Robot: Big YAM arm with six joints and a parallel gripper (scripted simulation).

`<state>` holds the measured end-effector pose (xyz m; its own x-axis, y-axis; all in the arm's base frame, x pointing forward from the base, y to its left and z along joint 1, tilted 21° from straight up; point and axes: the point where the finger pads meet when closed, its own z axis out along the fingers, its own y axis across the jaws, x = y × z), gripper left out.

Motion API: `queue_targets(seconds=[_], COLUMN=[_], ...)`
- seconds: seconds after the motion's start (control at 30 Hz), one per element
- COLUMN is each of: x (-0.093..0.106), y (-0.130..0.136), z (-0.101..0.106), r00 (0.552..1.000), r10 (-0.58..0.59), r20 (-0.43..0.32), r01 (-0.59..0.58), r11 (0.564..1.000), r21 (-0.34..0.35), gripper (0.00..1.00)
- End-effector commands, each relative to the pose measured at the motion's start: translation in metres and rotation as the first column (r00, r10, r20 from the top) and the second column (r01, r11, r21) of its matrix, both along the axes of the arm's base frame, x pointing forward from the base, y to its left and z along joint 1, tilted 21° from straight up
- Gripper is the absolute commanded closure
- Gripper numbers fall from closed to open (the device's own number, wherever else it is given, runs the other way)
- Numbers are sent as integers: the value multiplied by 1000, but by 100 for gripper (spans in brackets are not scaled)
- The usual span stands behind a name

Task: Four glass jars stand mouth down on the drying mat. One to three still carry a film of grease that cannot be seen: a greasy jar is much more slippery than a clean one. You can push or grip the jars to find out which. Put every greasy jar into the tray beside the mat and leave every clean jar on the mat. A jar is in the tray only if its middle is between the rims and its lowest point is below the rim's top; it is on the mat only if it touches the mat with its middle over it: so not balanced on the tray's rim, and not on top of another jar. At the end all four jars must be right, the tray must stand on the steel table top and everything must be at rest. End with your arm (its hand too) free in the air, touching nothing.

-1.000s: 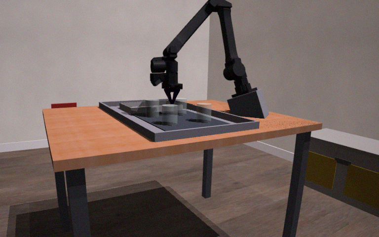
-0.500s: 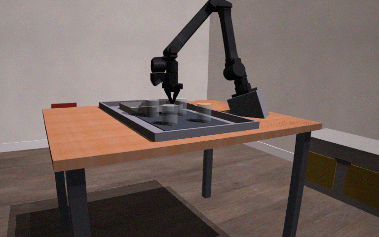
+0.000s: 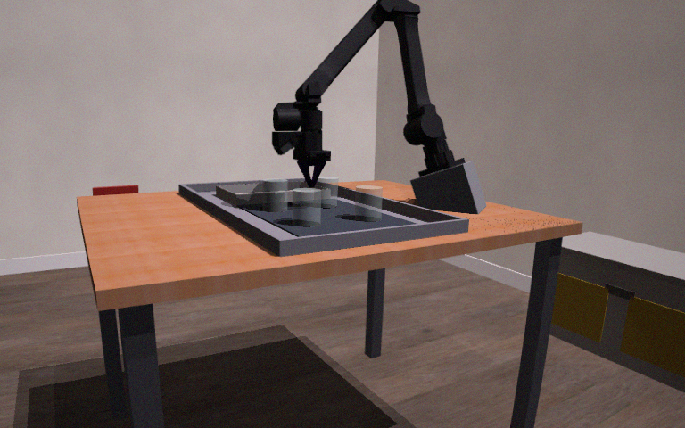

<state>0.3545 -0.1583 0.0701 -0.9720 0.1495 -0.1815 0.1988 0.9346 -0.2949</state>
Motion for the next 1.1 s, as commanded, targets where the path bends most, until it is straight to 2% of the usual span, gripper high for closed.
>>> queue_targets(seconds=[0.0,1.07], x=[-1,-5], y=[-3,-3], z=[7,6], r00=[1000,1000], r10=[0,0], r20=[22,22], r01=[0,0], r11=[1000,1000], r21=[-6,-6], gripper=[100,100])
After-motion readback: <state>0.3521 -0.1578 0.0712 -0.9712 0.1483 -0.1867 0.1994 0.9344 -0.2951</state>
